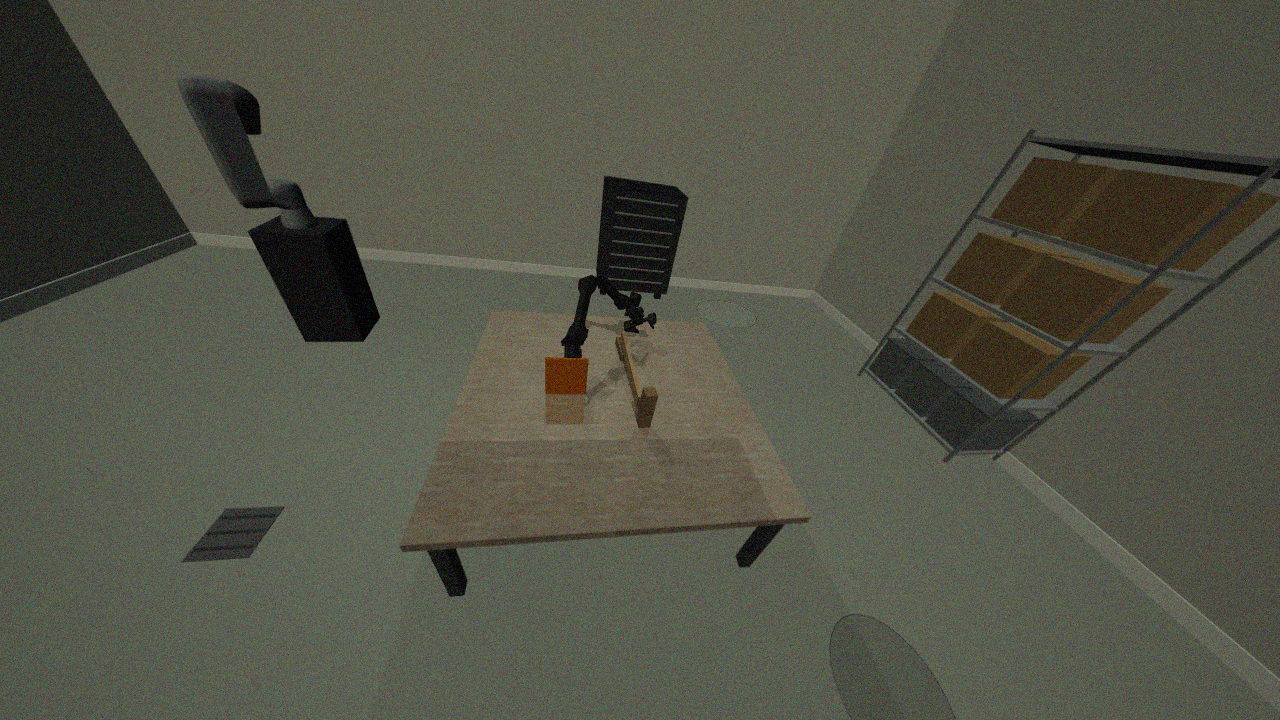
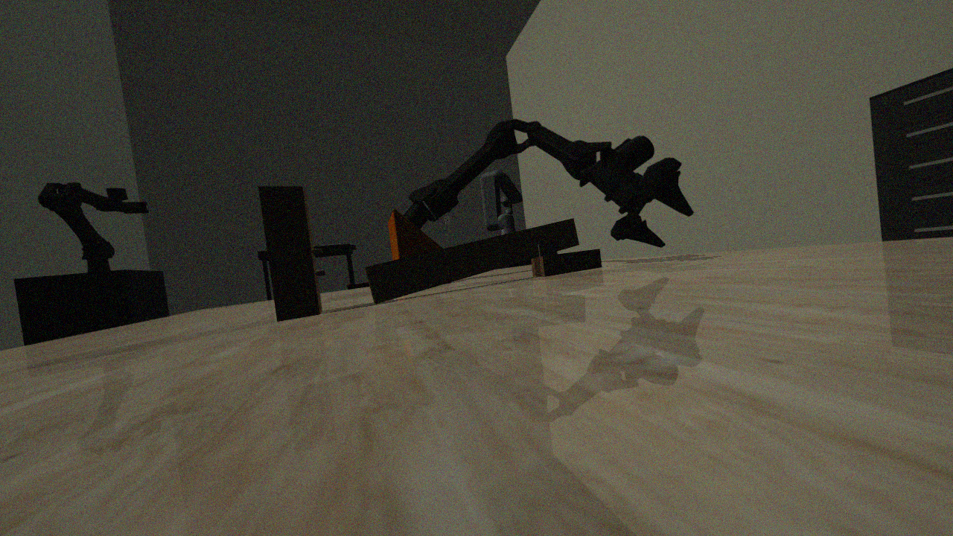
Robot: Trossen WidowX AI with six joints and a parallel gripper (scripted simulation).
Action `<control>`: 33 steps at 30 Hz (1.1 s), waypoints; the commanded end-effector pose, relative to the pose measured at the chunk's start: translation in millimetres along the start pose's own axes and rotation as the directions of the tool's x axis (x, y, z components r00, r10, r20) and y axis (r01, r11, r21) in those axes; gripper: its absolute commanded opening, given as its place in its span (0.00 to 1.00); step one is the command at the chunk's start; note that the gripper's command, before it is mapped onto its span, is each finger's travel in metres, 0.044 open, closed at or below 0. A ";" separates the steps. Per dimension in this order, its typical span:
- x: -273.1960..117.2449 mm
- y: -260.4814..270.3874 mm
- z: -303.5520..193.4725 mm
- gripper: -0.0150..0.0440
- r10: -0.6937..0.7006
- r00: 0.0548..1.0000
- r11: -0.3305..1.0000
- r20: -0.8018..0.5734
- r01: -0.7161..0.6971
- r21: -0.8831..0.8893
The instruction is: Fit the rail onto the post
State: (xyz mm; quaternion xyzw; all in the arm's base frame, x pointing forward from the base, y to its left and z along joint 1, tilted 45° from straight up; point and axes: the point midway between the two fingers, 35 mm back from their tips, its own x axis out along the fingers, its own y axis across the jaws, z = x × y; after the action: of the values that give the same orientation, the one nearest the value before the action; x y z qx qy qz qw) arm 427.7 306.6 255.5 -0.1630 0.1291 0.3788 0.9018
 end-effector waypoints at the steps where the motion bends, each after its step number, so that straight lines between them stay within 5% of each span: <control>1: 0.4 -17.2 -45.8 1.00 0.027 0.994 0.996 -0.110 -0.037 -0.086; 17: -89.4 -87.1 -294.0 1.00 0.276 0.804 0.884 -0.526 -0.427 -0.189; 27: -192.1 -56.9 -387.2 1.00 0.527 0.755 0.776 -0.390 -0.615 -0.140; 33: -198.0 -54.1 -390.4 1.00 0.537 0.759 0.773 -0.368 -0.618 -0.146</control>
State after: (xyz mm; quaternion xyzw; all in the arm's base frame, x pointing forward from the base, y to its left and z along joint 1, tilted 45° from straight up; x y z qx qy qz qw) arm 292.5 -12.5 -20.5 -0.2887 0.2727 0.6157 0.6806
